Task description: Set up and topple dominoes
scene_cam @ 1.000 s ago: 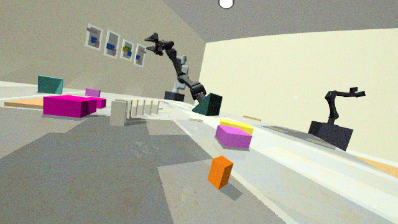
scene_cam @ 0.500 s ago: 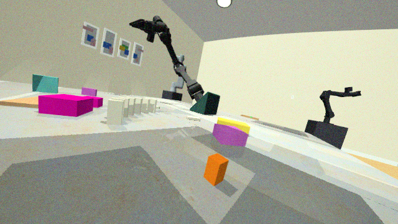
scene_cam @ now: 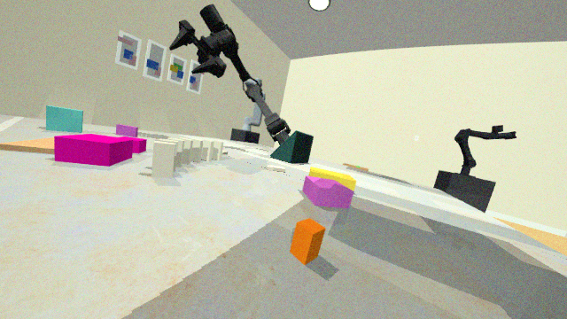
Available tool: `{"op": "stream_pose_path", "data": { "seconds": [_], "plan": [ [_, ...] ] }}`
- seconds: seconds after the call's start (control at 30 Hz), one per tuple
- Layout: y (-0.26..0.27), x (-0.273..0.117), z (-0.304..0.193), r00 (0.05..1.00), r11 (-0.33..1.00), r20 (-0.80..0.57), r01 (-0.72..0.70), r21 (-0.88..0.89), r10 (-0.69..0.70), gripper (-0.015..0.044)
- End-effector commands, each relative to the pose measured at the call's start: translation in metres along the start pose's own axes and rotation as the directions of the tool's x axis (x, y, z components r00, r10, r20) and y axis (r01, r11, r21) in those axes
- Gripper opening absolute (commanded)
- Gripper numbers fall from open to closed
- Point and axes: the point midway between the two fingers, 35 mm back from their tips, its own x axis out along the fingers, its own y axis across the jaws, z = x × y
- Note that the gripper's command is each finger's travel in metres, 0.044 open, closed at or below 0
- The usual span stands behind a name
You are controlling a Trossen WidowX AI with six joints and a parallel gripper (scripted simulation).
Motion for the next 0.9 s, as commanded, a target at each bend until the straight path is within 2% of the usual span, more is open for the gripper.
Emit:
{"op": "stream_pose_path", "data": {
  "seconds": [0.0, 0.13, 0.23, 0.33, 0.77, 0.87],
  "plan": [
    [-0.067, 0.035, -0.007, 0.976, 0.950, 0.069, 0.219, -0.222, -0.209, 0.0440],
    [-0.127, 0.054, -0.001, 0.908, 0.826, 0.161, 0.419, -0.378, -0.387, 0.0440],
    [-0.173, 0.060, 0.011, 0.821, 0.678, 0.250, 0.566, -0.469, -0.513, 0.0440],
    [-0.204, 0.060, 0.021, 0.744, 0.553, 0.318, 0.656, -0.513, -0.588, 0.0440],
    [-0.206, 0.062, 0.020, 0.738, 0.544, 0.323, 0.662, -0.515, -0.593, 0.0440],
    [-0.216, 0.078, 0.025, 0.737, 0.544, 0.319, 0.662, -0.515, -0.595, 0.0440]
  ]
}}
